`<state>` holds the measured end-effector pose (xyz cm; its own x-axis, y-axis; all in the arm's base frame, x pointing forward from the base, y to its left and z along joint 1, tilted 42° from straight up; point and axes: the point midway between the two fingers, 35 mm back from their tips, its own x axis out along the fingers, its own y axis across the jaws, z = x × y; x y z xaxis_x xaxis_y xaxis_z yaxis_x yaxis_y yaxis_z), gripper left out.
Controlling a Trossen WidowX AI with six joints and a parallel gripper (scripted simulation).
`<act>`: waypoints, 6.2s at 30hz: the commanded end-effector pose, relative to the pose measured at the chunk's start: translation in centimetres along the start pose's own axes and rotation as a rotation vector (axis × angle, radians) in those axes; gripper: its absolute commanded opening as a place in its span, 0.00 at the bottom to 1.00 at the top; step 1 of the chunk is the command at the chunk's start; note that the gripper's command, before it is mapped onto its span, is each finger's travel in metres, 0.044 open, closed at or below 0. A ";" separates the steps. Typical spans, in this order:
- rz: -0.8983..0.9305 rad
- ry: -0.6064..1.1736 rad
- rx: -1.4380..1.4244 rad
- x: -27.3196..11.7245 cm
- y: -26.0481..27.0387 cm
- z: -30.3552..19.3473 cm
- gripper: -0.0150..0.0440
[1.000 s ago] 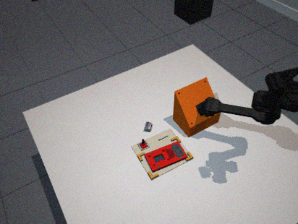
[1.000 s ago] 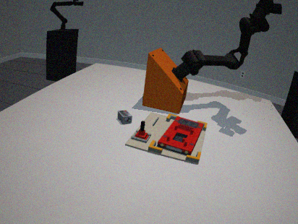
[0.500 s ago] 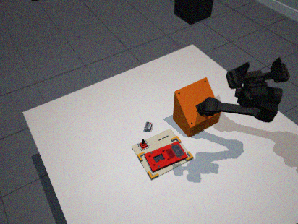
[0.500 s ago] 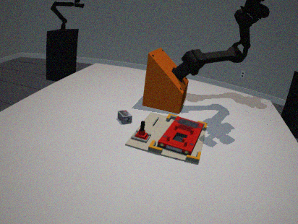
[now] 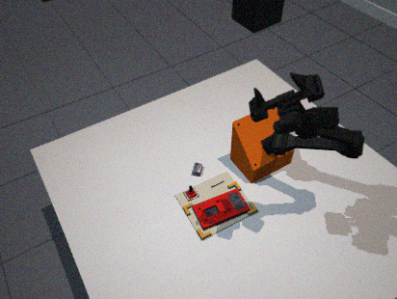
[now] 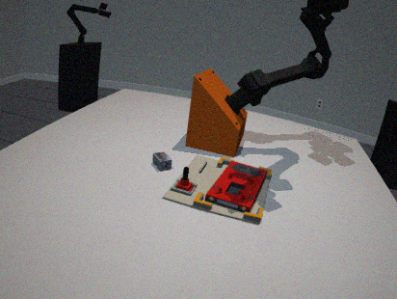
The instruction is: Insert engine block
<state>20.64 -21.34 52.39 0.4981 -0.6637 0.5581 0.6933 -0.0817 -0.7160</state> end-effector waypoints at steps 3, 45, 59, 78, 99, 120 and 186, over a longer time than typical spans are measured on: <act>0.201 0.020 -0.050 1.5 6.5 -1.5 1.00; 1.620 0.096 -0.103 -14.7 42.1 -12.7 1.00; 2.071 0.138 0.041 -25.5 46.3 -14.5 1.00; 2.564 0.255 0.358 -37.1 46.6 -14.7 1.00; 2.564 0.254 0.360 -41.1 49.5 -13.8 1.00; 2.565 0.253 0.361 -43.3 50.9 -13.2 0.91; 2.563 0.249 0.354 -32.4 44.8 -15.0 0.25</act>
<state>27.55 -14.28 -4.58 0.0577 0.6597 -0.7493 -0.6837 0.5731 0.4519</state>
